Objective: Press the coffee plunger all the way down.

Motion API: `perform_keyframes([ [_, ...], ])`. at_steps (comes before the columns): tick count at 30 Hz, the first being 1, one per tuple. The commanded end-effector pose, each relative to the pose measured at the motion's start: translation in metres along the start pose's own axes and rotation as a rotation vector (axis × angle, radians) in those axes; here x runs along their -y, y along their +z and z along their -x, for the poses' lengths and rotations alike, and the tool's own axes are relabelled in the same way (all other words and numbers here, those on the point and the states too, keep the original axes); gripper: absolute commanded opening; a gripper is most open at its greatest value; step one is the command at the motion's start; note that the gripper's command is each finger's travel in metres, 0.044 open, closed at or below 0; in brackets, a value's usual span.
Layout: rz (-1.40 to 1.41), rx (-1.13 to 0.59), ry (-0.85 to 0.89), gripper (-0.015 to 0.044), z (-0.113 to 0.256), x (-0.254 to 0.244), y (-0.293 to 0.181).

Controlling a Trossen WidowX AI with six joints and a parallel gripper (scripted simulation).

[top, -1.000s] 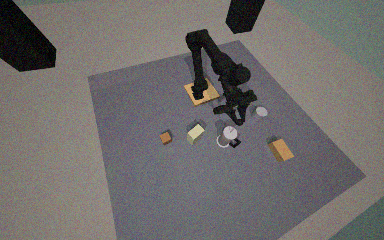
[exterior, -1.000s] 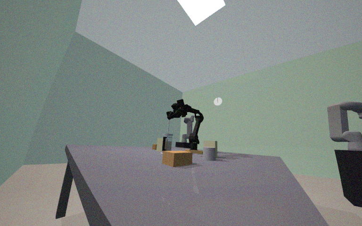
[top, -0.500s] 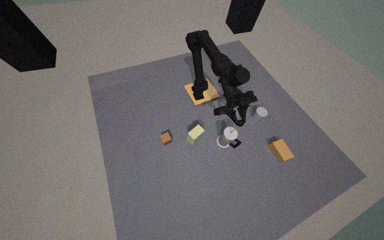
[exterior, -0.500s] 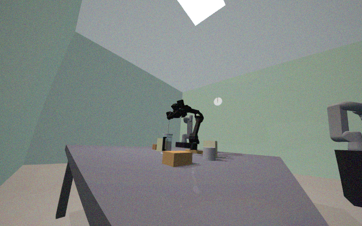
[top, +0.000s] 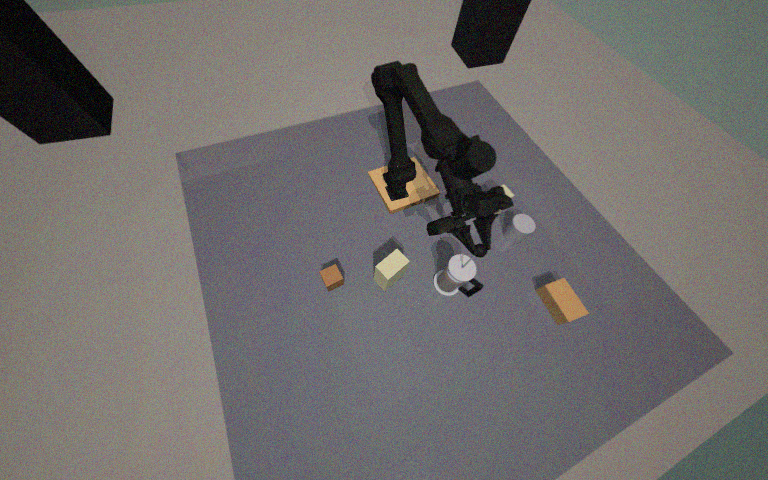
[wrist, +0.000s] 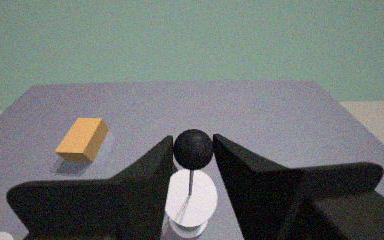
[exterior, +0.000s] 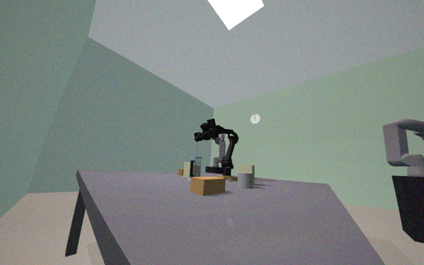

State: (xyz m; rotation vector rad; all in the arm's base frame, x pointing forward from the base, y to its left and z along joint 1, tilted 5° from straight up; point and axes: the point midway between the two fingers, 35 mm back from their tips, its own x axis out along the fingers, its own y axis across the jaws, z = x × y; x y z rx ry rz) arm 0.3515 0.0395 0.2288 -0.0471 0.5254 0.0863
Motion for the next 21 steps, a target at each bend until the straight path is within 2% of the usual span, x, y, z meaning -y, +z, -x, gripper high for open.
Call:
perform_keyframes([
  [1,0.003,-0.058,0.003,0.0121,-0.011,-0.001,-0.024],
  [21,0.003,-0.057,0.003,0.0121,-0.029,0.000,-0.052],
])
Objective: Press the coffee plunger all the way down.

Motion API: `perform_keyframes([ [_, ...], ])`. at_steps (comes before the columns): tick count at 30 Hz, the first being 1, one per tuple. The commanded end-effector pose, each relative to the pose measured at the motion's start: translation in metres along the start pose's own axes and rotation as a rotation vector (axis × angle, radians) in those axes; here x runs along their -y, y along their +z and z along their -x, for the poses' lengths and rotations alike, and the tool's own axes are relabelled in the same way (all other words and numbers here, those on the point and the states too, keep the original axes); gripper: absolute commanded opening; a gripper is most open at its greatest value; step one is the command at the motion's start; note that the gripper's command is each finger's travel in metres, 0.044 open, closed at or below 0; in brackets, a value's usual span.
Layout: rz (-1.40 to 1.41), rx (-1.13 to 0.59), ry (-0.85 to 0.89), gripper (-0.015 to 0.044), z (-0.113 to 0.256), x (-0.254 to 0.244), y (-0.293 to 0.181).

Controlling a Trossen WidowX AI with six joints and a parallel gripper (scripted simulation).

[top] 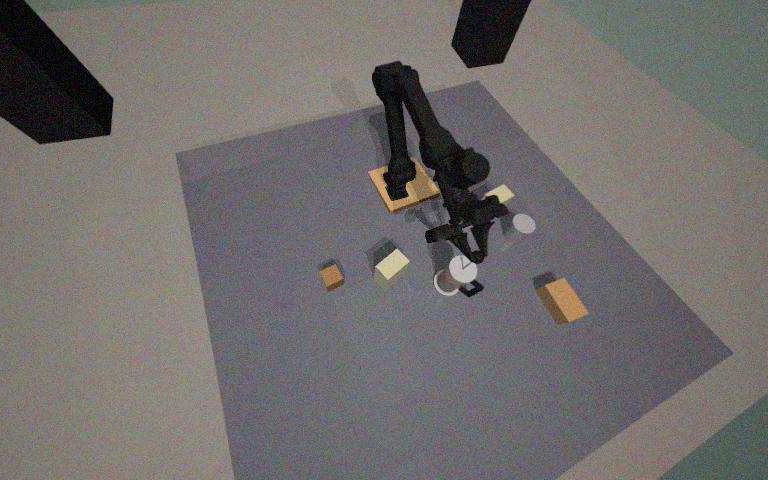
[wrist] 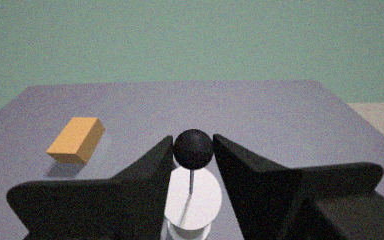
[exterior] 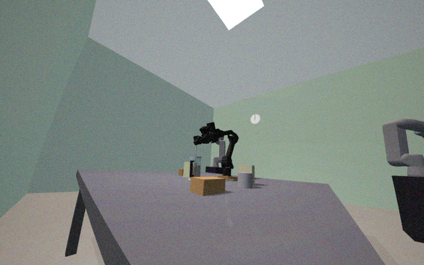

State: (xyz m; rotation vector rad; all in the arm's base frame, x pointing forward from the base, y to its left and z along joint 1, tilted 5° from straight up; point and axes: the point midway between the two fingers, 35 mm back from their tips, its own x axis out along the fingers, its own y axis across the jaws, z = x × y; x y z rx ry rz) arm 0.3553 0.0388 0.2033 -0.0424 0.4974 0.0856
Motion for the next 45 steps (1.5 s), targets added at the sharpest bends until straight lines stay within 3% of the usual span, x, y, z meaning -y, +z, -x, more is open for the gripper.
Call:
perform_keyframes([
  [1,0.006,-0.086,0.003,0.0121,-0.012,-0.001,-0.034],
  [16,0.006,-0.085,0.003,0.0121,-0.027,0.000,-0.053],
  [45,0.006,-0.085,0.003,0.0121,-0.036,0.001,-0.046],
])
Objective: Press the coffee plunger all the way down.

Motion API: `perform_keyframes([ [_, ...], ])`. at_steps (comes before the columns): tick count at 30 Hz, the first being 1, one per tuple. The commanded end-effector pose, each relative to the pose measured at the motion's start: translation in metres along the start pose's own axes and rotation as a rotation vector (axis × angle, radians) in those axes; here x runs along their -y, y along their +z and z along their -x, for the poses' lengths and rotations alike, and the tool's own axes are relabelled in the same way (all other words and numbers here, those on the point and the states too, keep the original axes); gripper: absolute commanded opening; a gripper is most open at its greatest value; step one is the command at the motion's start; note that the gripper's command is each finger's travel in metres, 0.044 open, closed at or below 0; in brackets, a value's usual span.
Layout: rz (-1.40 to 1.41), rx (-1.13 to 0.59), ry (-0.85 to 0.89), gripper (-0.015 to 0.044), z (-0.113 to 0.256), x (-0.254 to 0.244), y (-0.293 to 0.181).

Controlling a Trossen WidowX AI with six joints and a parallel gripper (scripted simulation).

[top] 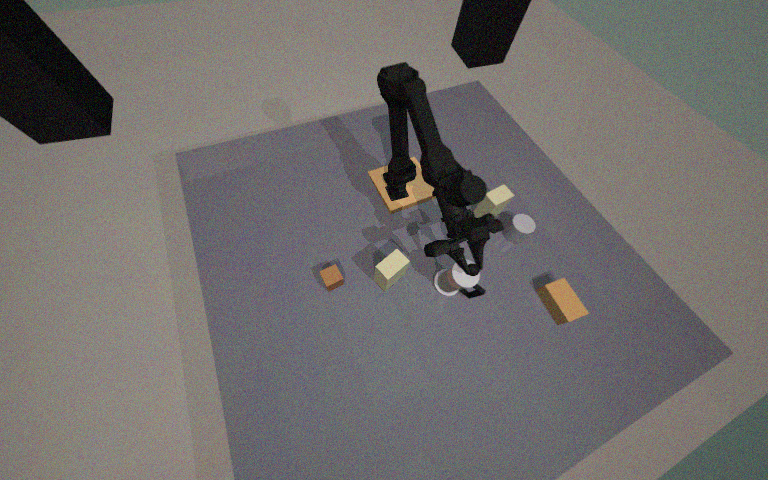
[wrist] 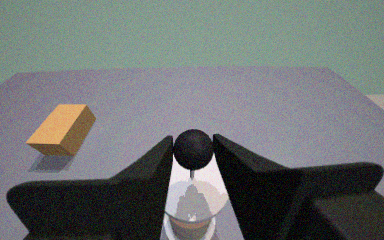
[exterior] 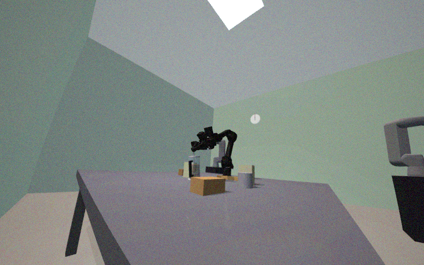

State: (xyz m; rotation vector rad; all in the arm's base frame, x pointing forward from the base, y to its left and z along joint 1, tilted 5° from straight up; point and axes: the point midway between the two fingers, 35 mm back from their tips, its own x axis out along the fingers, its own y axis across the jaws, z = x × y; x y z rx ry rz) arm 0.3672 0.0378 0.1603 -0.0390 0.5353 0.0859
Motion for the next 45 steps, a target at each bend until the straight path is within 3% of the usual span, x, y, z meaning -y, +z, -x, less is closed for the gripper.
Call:
perform_keyframes([
  [1,0.011,-0.047,0.000,0.0121,-0.0058,0.0000,-0.0135],
  [45,0.011,-0.046,0.000,0.0121,-0.0101,0.0000,-0.0096],
])
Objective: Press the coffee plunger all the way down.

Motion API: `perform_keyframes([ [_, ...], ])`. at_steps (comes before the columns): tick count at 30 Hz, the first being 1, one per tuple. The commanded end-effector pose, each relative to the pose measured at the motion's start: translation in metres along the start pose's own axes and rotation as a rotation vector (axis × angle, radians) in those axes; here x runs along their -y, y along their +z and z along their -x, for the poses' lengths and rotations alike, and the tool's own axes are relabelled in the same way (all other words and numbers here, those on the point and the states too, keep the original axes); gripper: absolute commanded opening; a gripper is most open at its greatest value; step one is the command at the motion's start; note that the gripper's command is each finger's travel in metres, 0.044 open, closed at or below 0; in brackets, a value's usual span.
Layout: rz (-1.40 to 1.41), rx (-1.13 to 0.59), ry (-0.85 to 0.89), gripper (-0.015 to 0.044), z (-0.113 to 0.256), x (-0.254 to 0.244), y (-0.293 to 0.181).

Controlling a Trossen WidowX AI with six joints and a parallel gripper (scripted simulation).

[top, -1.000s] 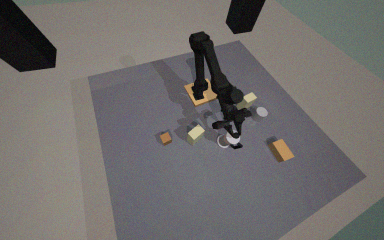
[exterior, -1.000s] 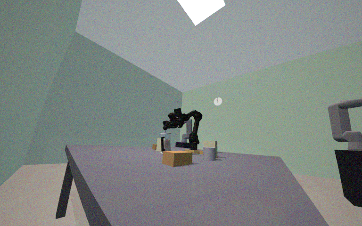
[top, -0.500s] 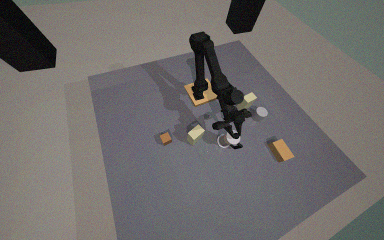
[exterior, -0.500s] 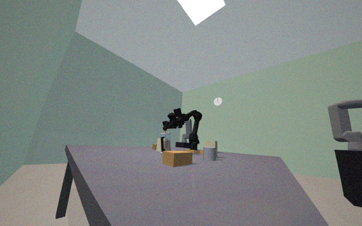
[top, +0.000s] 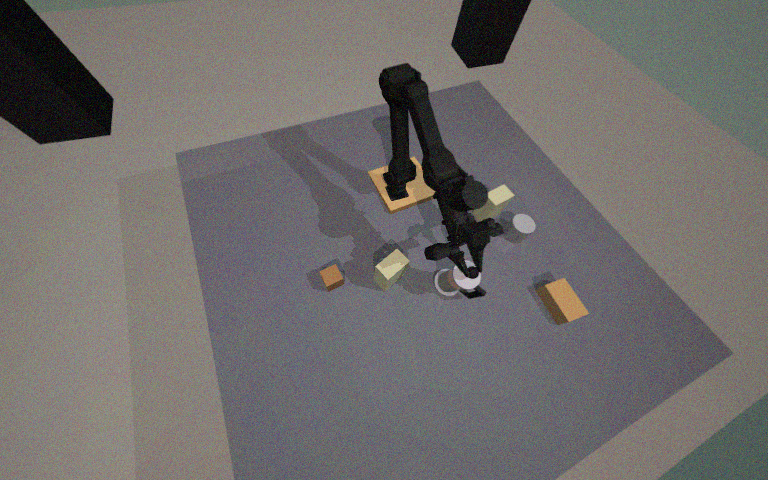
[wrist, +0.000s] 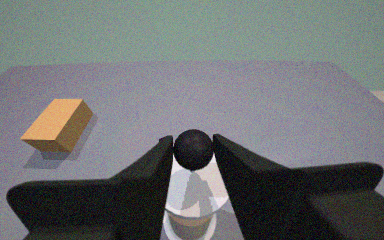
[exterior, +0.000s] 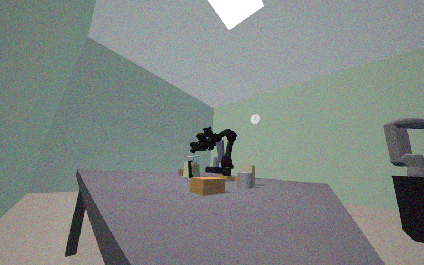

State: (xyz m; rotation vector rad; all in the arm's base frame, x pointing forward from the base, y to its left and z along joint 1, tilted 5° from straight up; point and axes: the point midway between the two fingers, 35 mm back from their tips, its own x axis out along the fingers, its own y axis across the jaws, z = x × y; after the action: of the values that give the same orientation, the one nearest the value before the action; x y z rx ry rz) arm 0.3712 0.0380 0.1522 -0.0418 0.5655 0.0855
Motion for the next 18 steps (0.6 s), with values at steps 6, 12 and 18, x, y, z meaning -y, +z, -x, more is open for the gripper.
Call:
perform_keyframes([
  [6,0.000,0.000,0.000,0.0121,0.0000,0.0000,0.0000],
  [12,0.000,0.000,0.000,0.0199,0.0000,0.0000,0.0000],
  [18,0.000,0.000,0.000,0.0357,0.0000,0.0000,0.0000],
])
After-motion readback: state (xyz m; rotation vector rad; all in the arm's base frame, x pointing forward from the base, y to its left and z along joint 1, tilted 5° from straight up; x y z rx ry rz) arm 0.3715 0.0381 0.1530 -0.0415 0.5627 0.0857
